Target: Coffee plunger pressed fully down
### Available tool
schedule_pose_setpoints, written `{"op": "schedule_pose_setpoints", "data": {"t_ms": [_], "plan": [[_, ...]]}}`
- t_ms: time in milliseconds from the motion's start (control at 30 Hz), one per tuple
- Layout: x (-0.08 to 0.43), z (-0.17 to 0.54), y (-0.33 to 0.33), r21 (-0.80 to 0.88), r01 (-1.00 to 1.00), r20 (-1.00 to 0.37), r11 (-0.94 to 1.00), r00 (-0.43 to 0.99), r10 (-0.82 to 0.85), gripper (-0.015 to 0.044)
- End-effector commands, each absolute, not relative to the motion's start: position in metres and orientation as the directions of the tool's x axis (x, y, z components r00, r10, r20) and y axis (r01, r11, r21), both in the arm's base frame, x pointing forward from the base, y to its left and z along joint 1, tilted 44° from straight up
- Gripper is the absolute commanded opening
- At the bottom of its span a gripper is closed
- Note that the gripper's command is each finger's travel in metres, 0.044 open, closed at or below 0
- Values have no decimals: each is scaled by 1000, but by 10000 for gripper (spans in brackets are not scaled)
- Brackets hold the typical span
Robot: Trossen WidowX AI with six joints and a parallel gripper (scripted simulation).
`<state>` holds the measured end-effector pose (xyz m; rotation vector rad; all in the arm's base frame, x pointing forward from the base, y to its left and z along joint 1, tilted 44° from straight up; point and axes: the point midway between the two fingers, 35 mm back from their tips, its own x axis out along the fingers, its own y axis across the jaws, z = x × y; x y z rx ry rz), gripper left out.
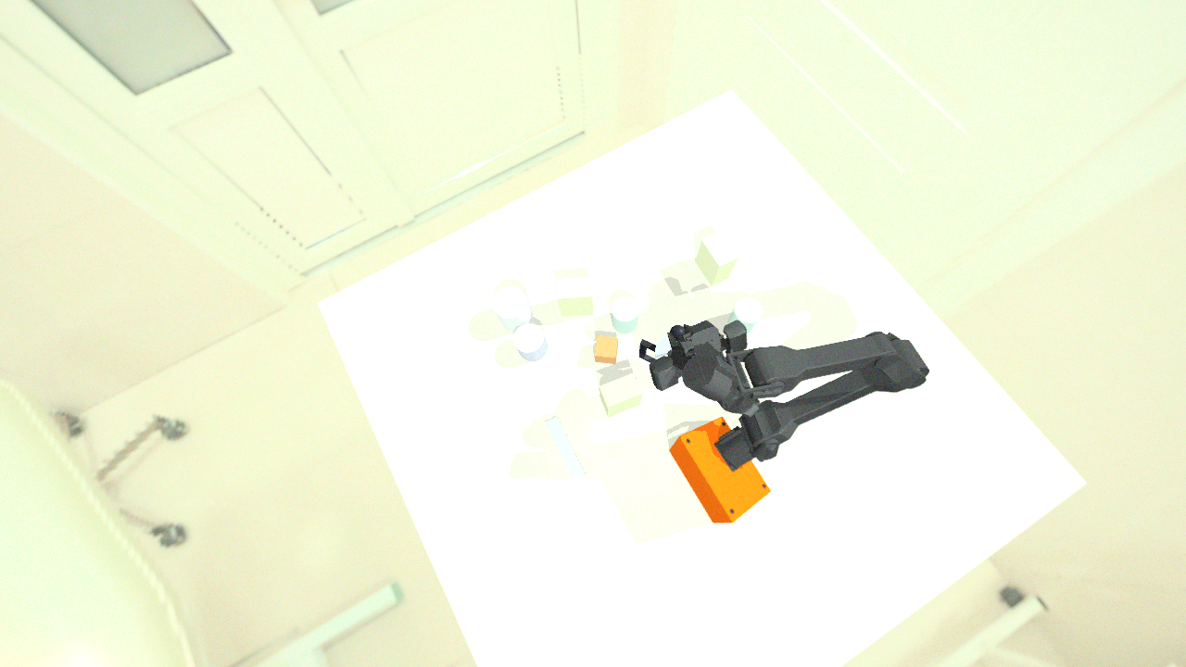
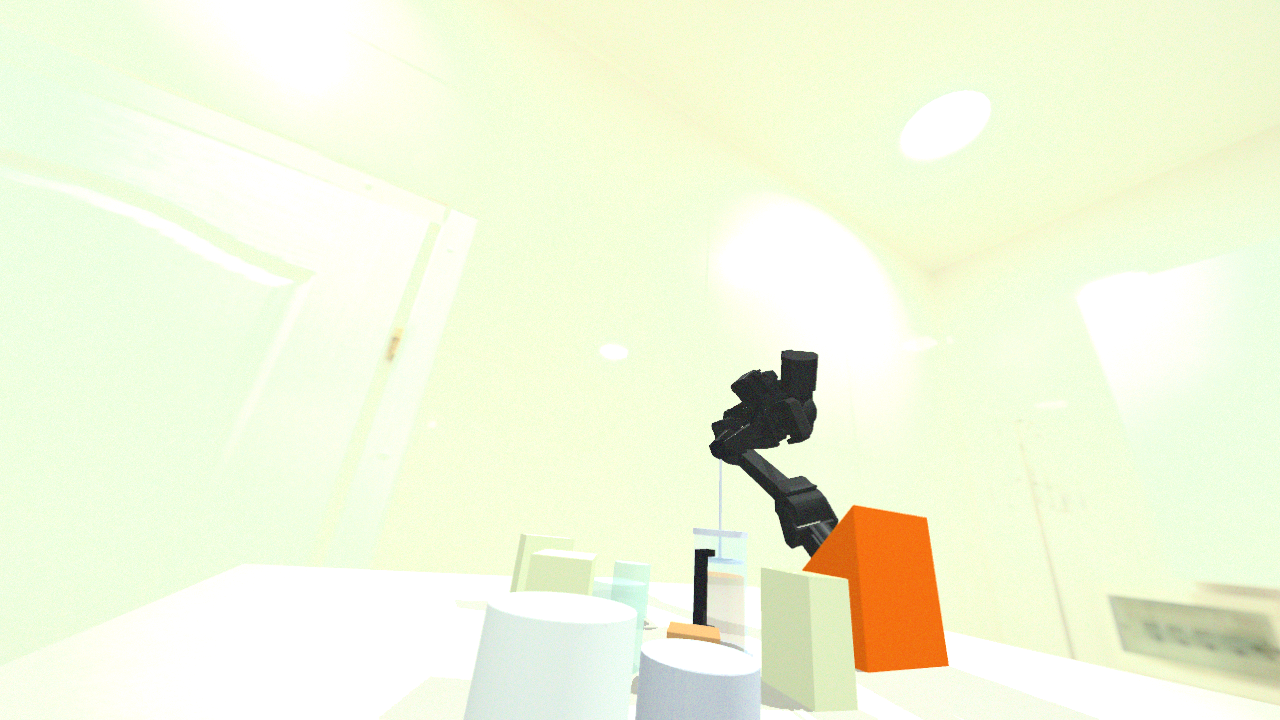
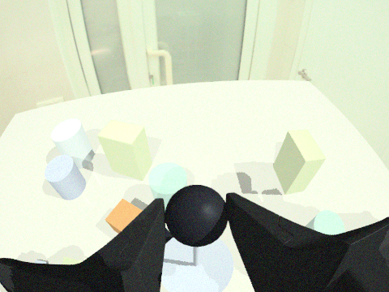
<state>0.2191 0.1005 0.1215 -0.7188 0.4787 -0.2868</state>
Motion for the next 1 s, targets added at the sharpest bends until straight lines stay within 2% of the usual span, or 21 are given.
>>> {"op": "schedule_pose_setpoints", "data": {"t_ms": [0, 967], "plan": [[217, 106, 90, -689, 71, -351, 722, 838, -417, 127], [221, 71, 58, -689, 70, -349, 722, 841, -414, 127]]}}
